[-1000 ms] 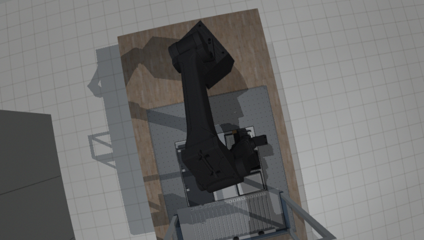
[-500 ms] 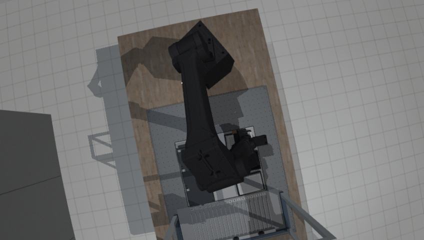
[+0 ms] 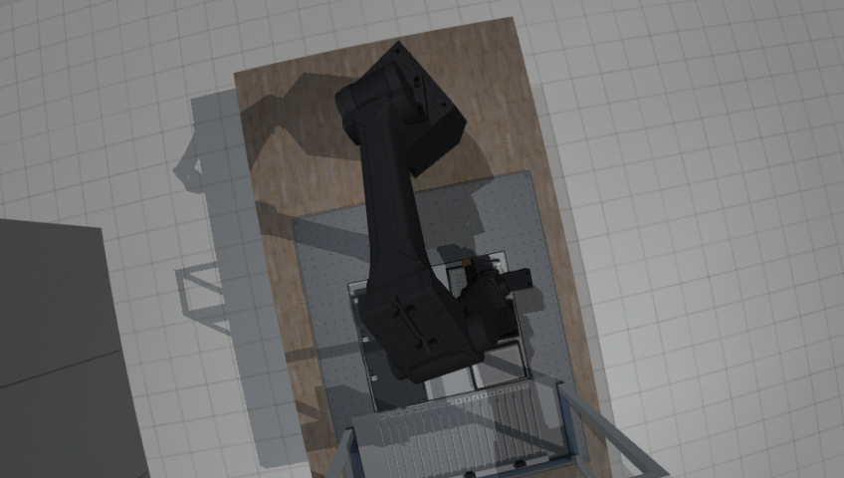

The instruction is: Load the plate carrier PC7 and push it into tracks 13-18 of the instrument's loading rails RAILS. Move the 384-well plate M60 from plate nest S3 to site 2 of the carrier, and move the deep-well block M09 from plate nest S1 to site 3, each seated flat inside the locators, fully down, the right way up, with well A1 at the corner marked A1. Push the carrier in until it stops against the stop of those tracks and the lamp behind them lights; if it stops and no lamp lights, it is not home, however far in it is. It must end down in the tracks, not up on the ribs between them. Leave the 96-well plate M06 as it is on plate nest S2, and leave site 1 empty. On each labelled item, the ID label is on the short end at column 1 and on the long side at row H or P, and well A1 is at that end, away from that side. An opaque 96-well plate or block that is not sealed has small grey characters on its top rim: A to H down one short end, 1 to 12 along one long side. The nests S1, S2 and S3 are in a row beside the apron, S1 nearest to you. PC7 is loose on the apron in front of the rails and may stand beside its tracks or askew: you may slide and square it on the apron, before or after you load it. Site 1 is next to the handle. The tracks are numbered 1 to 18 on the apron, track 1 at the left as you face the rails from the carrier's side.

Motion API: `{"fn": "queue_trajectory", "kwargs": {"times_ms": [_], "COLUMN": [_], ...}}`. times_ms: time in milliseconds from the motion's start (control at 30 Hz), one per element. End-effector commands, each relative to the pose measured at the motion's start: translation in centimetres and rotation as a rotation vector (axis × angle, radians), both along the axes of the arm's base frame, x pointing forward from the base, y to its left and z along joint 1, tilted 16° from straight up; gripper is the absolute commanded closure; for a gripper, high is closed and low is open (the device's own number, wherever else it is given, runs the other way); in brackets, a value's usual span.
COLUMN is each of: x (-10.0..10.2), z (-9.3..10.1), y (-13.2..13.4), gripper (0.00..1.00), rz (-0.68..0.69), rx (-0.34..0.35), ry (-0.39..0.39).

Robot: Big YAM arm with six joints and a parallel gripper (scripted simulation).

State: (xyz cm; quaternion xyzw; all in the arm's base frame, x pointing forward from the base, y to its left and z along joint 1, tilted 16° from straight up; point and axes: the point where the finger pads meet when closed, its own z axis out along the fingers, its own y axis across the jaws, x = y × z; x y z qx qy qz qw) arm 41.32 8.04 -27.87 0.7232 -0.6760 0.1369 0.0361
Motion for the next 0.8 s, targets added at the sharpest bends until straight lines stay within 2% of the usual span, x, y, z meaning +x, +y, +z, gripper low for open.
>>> {"fn": "queue_trajectory", "kwargs": {"times_ms": [0,300,367,400,433,767], "x": [0.5,0.1,0.1,0.6,0.0,-0.5], "z": [2.3,4.6,4.6,5.0,5.1,7.7], "y": [1.4,1.9,1.9,2.2,2.1,2.7], "gripper": [1.00,1.00,1.00,1.00,1.00,1.00], "rz": [0.008,0.008,0.008,0.008,0.008,0.008], "rx": [0.008,0.008,0.008,0.011,0.008,0.009], "ry": [-0.022,-0.022,-0.022,-0.032,-0.023,-0.024]}}
